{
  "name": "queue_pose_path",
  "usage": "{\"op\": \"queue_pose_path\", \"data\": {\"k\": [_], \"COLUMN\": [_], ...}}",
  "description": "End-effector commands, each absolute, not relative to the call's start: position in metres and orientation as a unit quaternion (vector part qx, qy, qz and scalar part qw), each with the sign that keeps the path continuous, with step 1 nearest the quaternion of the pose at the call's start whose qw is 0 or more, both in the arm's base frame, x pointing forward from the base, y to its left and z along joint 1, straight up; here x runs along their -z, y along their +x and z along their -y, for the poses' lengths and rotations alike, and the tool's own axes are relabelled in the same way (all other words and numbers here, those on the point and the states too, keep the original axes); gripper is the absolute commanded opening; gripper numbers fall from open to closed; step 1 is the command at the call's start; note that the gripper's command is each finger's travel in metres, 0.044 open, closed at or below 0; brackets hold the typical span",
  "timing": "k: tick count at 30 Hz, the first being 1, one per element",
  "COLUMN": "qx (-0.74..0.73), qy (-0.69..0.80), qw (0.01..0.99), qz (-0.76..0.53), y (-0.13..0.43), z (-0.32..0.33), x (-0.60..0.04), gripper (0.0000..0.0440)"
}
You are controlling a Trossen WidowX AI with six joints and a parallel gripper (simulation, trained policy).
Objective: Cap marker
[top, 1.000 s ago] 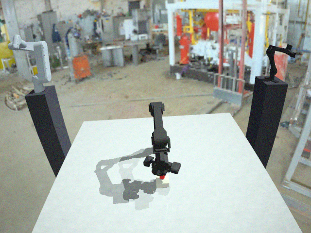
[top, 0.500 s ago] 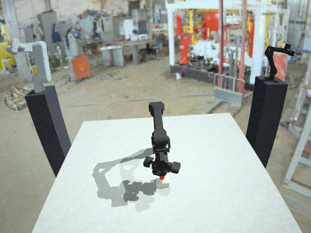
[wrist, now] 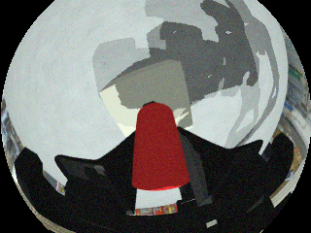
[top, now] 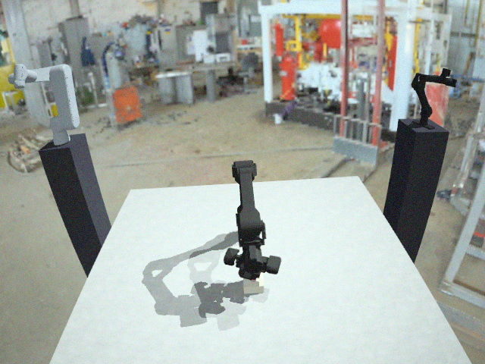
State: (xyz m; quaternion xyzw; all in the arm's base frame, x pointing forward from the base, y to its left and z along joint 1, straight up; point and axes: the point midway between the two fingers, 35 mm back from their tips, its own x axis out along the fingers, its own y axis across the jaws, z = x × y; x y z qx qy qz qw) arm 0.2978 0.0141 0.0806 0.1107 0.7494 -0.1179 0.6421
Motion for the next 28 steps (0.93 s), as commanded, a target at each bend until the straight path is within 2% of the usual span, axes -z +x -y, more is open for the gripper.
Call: {"op": "queue_pose_path", "data": {"k": [1,10,28], "qx": [0.114,0.100,0.080], "qy": [0.105,0.098,0.095], "qw": [0.636,0.648,0.704], "qz": [-0.756,-0.748,-0.699], "y": [0.290,0.284,0.294], "z": [-0.013,-0.015,-0.015], "x": [-0.081,-0.090,-0.141], "gripper": [0.0209,0.0435,0.0440]}}
